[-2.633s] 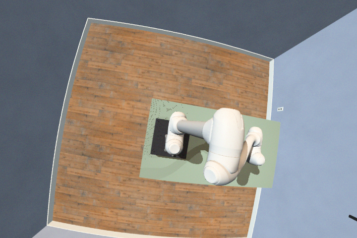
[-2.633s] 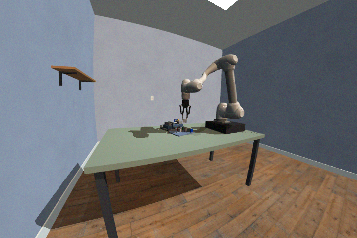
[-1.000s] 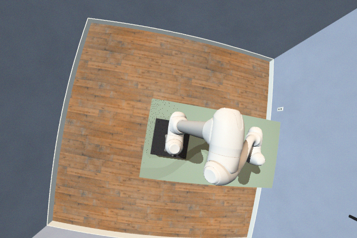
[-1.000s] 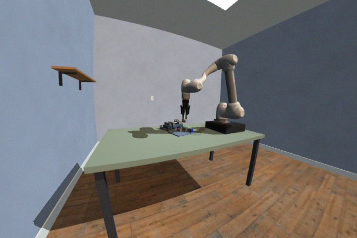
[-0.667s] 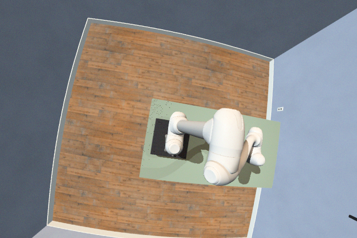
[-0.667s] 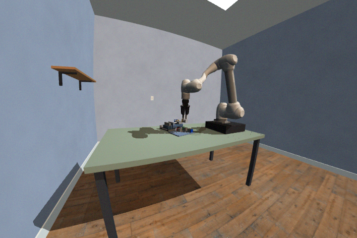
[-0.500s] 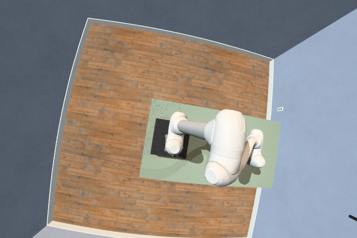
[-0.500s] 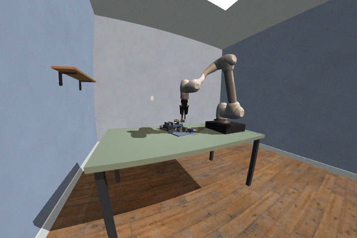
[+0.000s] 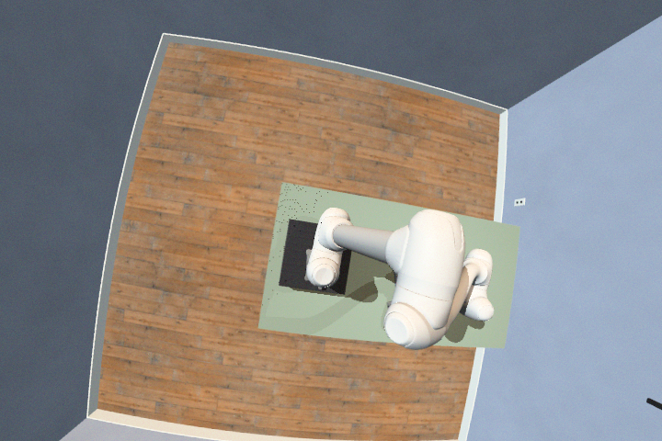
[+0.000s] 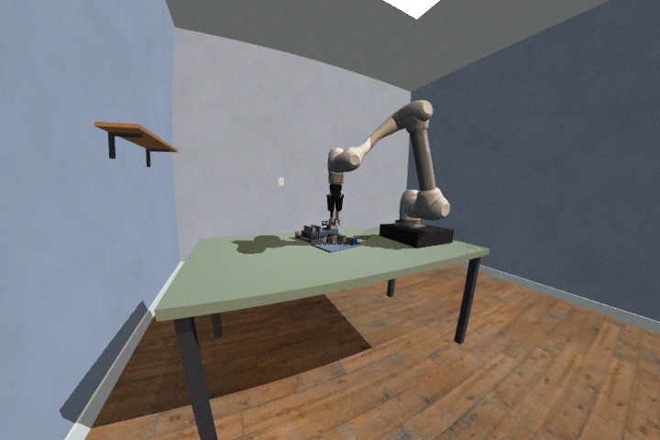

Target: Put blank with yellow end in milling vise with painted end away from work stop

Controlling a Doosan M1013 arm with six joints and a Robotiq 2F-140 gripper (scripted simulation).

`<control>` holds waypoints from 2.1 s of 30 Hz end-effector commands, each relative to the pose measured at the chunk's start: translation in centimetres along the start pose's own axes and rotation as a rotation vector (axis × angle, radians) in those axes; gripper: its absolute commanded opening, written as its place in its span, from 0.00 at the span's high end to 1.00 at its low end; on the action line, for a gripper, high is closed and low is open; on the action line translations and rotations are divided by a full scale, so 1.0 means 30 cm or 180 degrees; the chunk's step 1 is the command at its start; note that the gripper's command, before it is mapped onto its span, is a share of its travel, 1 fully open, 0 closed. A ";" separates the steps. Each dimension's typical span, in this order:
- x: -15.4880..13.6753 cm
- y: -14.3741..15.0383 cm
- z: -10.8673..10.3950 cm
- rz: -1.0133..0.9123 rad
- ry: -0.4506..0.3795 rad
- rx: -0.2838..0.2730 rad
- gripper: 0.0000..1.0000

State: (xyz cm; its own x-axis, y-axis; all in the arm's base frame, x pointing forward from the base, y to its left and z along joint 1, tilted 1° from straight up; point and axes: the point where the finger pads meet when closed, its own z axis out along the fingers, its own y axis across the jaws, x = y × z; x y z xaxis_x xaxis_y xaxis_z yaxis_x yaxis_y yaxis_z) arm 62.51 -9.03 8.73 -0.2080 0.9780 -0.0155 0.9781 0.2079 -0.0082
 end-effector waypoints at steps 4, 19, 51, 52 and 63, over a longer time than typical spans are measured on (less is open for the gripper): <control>-0.064 0.004 0.002 -0.0001 0.0001 -0.0001 1.00; -0.204 0.011 0.006 -0.0001 0.0001 -0.0001 1.00; -0.518 0.028 0.015 -0.0001 0.0001 -0.0001 1.00; -0.531 0.029 0.016 -0.0001 0.0001 -0.0001 1.00; -0.651 0.036 0.019 0.0000 0.0001 -0.0001 1.00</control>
State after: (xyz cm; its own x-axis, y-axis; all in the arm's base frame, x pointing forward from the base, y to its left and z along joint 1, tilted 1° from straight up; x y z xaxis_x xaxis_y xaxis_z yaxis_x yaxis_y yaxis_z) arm 67.58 -27.80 8.44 -0.2083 0.9780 -0.0154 0.9781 0.2082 -0.0081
